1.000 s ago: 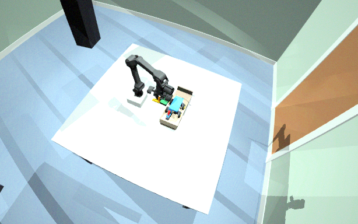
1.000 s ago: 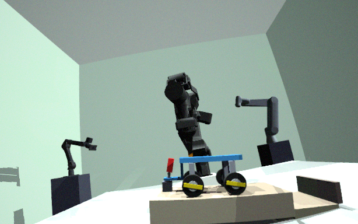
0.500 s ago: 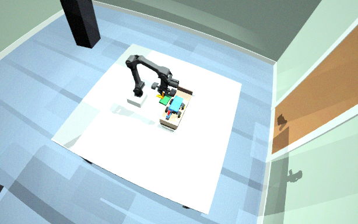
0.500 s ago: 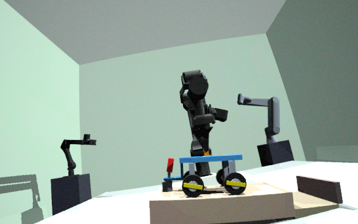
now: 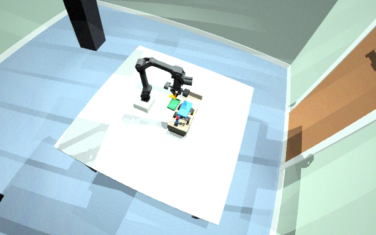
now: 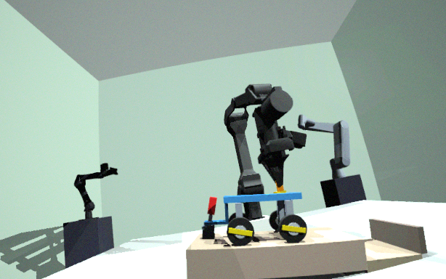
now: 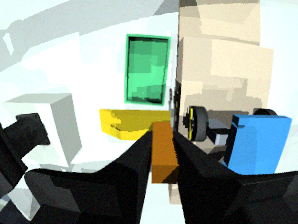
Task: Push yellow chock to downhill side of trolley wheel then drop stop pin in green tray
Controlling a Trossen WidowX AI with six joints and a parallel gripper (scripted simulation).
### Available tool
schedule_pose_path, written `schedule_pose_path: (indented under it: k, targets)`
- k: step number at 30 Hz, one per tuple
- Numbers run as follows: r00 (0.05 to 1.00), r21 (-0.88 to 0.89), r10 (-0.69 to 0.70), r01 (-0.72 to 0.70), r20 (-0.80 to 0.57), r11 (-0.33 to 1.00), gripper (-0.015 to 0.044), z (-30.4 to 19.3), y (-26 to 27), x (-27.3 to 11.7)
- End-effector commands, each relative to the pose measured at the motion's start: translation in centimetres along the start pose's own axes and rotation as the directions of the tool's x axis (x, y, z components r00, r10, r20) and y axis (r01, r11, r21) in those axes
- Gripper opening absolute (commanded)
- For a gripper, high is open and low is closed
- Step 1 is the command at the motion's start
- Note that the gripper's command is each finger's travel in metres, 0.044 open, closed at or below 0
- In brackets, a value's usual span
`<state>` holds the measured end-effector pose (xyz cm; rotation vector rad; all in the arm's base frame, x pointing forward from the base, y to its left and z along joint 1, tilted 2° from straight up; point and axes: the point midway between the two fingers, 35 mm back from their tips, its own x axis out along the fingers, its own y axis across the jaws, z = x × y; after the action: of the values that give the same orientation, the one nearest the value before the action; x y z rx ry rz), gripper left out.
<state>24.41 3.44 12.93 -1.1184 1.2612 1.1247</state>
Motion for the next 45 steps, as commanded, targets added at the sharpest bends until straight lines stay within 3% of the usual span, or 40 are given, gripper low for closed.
schedule_pose_path:
  k: [1, 19, 31, 45]
  targets:
    - [1.000, 0.005, 0.006, -0.006, 0.006, 1.000, 0.0000, 1.5, -0.5, 0.3]
    - [1.000, -0.019, 0.005, -0.005, 0.010, 1.000, 0.0000, 8.0, -2.2, 1.1]
    - [1.000, -0.412, 0.017, -0.023, -0.019, 0.911, 0.0000, 8.1, -2.2, 1.1]
    - [0.998, -0.800, 0.020, -0.058, -0.058, 0.597, 0.0000, 8.3, -2.2, 1.1]
